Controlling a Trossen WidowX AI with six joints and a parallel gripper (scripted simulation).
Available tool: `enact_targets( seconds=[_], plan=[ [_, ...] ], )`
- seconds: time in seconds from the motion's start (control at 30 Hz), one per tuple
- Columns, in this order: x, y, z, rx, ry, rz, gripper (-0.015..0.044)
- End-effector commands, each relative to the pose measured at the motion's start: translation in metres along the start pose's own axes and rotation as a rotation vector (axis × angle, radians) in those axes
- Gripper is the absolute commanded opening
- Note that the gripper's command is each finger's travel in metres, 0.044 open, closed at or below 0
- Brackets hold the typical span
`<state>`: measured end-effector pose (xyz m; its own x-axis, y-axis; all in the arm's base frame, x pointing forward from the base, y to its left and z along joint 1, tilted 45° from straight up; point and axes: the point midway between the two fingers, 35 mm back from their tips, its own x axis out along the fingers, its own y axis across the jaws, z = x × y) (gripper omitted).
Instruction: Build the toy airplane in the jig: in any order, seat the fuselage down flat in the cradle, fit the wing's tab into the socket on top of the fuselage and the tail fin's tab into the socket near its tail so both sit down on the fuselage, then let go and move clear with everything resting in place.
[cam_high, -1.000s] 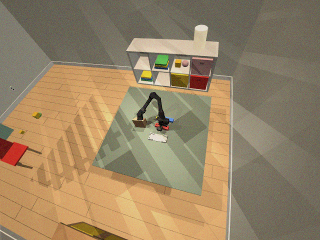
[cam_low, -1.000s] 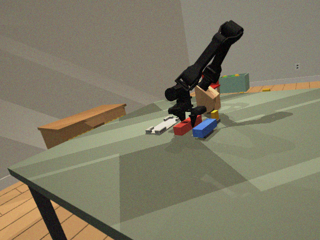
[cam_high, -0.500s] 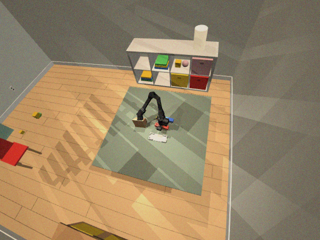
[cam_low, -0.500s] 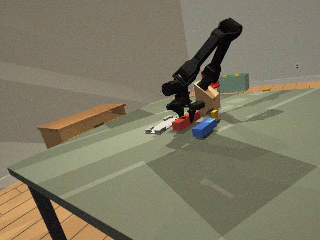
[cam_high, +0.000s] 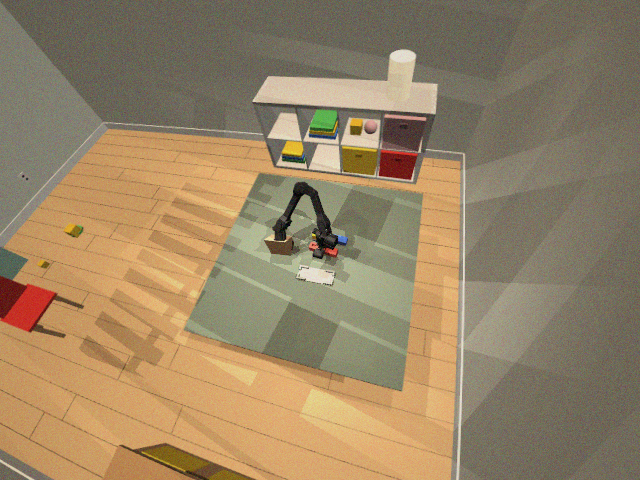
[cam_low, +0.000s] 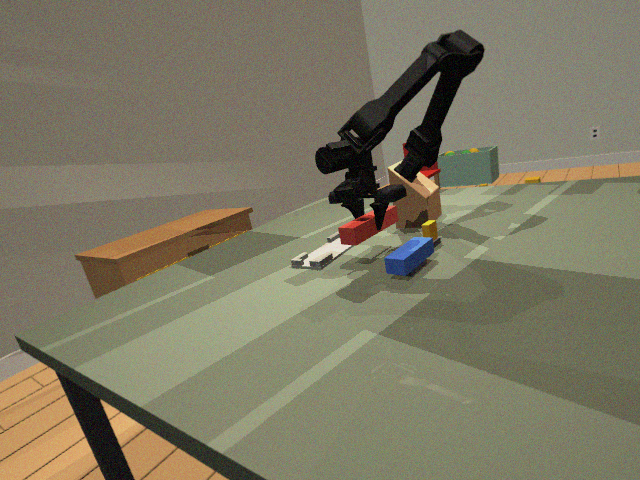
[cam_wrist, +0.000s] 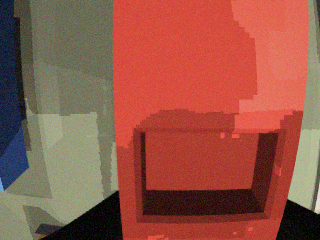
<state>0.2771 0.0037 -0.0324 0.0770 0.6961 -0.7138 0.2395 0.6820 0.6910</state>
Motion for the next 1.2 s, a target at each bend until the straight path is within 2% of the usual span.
enact_targets(
  seconds=[0.0,0.53,1.17],
  plan=[
    [-0.016,0.001,0.003,-0.007,-0.009,-0.007,0.0000],
    [-0.065,0.004,-0.005,0.004,0.002,-0.003,0.0000],
    [-0.050,-0.043,0.004,-0.024,-0.004,-0.006,0.0000]
  ],
)
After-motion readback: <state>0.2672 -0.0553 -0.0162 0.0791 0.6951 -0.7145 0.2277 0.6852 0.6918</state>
